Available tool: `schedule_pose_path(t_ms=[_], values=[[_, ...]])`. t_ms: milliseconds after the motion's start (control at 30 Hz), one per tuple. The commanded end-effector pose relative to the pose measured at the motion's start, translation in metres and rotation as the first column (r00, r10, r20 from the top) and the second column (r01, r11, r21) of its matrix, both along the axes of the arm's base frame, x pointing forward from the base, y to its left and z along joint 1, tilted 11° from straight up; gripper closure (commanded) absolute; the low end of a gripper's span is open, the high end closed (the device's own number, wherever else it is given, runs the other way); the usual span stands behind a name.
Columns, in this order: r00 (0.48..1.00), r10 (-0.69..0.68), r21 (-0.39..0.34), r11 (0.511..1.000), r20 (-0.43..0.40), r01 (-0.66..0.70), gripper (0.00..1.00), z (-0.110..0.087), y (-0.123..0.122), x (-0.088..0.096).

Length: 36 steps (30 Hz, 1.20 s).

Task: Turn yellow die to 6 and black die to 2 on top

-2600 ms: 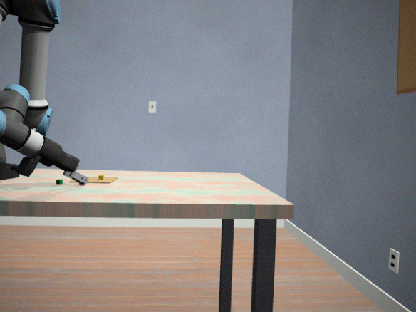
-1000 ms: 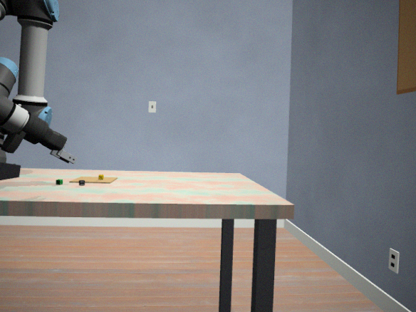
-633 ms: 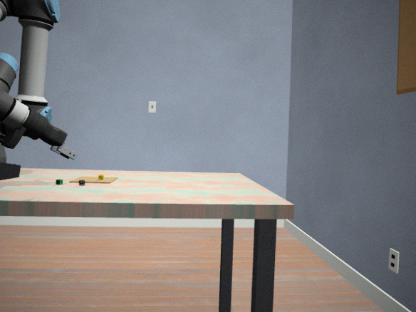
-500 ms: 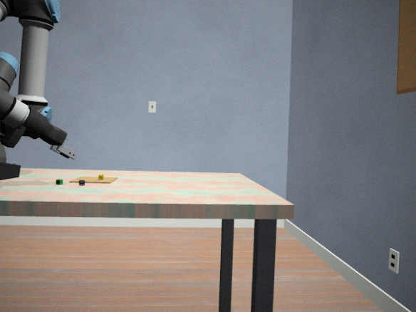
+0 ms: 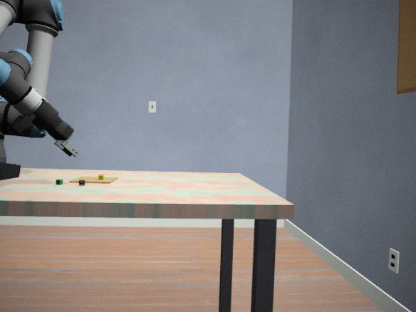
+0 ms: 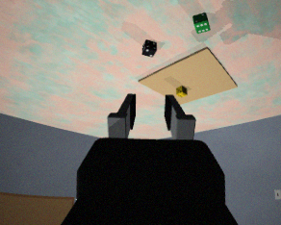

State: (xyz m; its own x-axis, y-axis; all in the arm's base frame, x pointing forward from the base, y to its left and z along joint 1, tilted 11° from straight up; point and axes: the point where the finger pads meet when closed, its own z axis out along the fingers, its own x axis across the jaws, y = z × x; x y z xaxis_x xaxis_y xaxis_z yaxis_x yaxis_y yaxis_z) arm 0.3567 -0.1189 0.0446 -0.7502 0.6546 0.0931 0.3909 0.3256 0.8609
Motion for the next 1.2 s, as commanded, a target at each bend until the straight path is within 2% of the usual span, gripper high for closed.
schedule_pose_path(t_ms=[0,67,233,567,633,933,1167], values=[[0.993,0.008,-0.124,0.992,-0.119,-0.023,0.36,0.006,0.006,0.006],[0.993,0.008,-0.124,0.992,-0.119,-0.023,0.36,0.006,0.006,0.006],[0.973,0.001,-0.248,0.967,-0.230,-0.059,0.36,0.013,0.012,0.012],[0.922,-0.034,-0.408,0.903,-0.385,-0.137,0.36,0.024,0.020,0.020],[0.922,-0.034,-0.408,0.903,-0.385,-0.137,0.36,0.024,0.020,0.020],[0.863,-0.089,-0.525,0.823,-0.498,-0.218,0.36,0.034,0.026,0.028],[0.846,-0.112,-0.559,0.794,-0.521,-0.239,0.36,0.038,0.028,0.031]])
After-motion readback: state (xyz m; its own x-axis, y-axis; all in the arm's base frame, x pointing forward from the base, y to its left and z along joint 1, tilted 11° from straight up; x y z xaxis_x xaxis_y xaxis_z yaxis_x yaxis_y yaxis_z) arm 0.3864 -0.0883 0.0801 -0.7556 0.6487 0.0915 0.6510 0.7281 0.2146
